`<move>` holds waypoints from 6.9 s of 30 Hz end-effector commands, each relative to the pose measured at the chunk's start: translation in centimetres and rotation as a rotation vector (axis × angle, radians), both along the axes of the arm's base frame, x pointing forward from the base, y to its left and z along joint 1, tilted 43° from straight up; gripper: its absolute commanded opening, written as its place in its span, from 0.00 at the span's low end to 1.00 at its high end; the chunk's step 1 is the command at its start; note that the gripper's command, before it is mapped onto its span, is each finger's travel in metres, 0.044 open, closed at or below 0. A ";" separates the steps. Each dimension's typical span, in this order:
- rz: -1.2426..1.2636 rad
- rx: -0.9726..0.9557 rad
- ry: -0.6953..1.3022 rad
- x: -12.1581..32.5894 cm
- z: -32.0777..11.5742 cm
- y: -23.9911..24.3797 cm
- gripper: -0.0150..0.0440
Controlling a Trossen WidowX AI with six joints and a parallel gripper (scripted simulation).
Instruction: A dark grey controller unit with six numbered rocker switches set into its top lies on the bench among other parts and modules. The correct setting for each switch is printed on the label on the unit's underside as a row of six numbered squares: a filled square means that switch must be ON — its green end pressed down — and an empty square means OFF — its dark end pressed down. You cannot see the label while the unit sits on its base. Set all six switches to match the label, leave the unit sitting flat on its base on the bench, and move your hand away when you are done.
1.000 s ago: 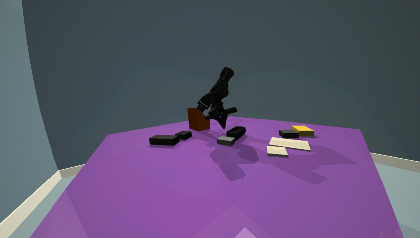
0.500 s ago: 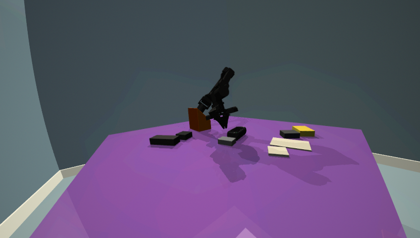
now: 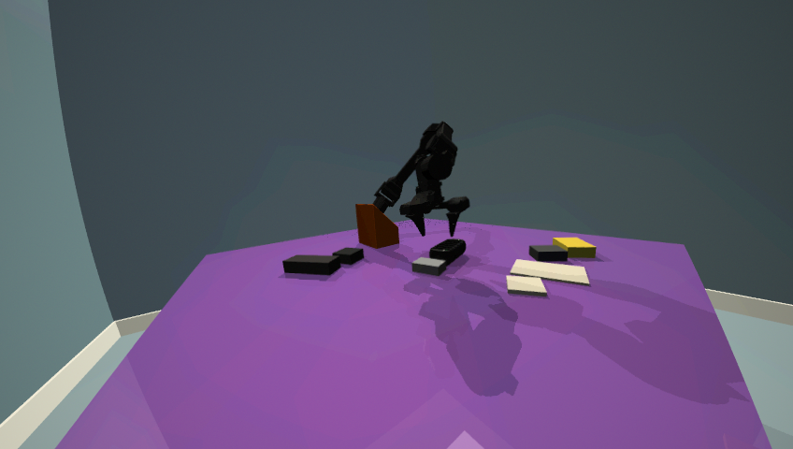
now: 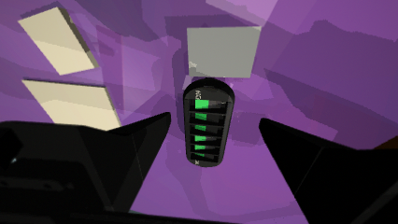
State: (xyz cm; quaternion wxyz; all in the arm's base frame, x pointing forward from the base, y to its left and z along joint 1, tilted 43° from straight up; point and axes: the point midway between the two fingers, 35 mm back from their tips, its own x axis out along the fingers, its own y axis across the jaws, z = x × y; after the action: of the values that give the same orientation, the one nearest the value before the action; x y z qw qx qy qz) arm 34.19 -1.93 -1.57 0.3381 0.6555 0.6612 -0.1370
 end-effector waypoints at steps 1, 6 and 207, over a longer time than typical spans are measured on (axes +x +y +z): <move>0.047 0.020 0.034 0.8 0.7 -0.2 1.00; 0.056 0.024 0.041 0.9 0.9 -0.2 1.00; -0.007 -0.218 0.011 -1.2 7.3 3.8 0.82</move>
State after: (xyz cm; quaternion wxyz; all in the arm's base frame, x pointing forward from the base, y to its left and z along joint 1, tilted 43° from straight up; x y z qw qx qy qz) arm 33.08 1.84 5.26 0.4017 0.6153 0.6443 -0.2120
